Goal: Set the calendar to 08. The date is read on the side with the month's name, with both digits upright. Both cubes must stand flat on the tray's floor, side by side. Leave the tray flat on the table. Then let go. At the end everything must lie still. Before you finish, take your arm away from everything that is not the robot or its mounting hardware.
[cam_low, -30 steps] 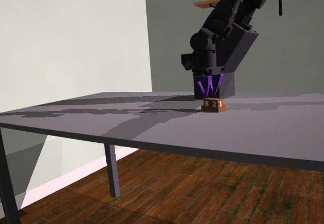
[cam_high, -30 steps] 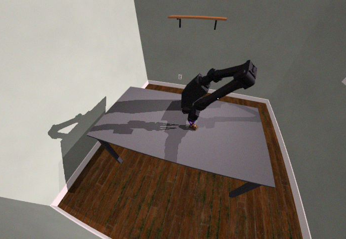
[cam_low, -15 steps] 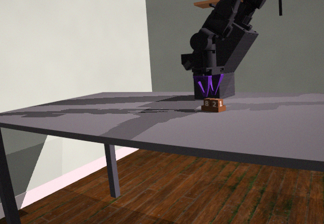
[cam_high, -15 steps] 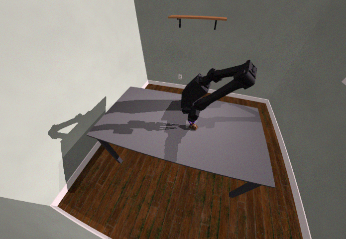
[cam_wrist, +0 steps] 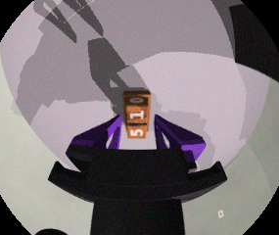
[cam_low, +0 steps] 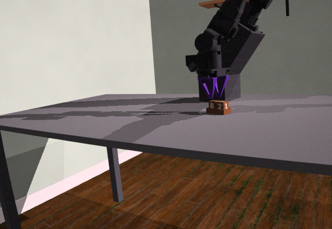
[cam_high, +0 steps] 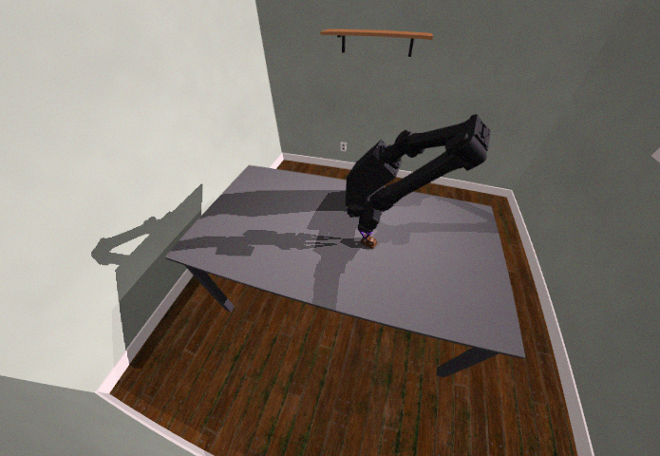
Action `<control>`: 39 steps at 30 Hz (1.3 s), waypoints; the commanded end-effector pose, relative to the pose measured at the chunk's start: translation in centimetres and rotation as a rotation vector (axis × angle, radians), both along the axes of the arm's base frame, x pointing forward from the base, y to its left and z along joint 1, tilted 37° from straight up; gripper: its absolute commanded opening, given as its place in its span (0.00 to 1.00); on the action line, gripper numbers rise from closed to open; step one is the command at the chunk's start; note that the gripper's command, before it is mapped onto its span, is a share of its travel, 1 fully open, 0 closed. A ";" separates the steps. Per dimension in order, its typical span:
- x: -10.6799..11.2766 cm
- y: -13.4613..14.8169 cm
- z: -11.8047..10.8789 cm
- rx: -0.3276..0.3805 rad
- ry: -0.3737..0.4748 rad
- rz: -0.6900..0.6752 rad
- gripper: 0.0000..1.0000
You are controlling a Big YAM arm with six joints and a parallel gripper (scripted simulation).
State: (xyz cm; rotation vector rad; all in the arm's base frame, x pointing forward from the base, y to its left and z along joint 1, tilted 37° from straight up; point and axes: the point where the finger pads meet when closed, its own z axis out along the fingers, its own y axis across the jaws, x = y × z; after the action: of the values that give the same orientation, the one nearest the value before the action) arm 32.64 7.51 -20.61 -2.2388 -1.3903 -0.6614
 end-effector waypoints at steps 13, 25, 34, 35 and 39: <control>0.6 0.1 0.2 -0.004 -0.004 -0.001 0.45; 0.5 0.2 0.3 -0.003 -0.002 -0.001 0.45; 0.5 0.2 0.3 -0.003 -0.002 -0.001 0.45; 0.5 0.2 0.3 -0.003 -0.002 -0.001 0.45; 0.5 0.2 0.3 -0.003 -0.002 -0.001 0.45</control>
State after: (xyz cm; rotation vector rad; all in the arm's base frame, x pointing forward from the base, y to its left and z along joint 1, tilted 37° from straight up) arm 32.87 7.49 -20.61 -2.2389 -1.3916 -0.6642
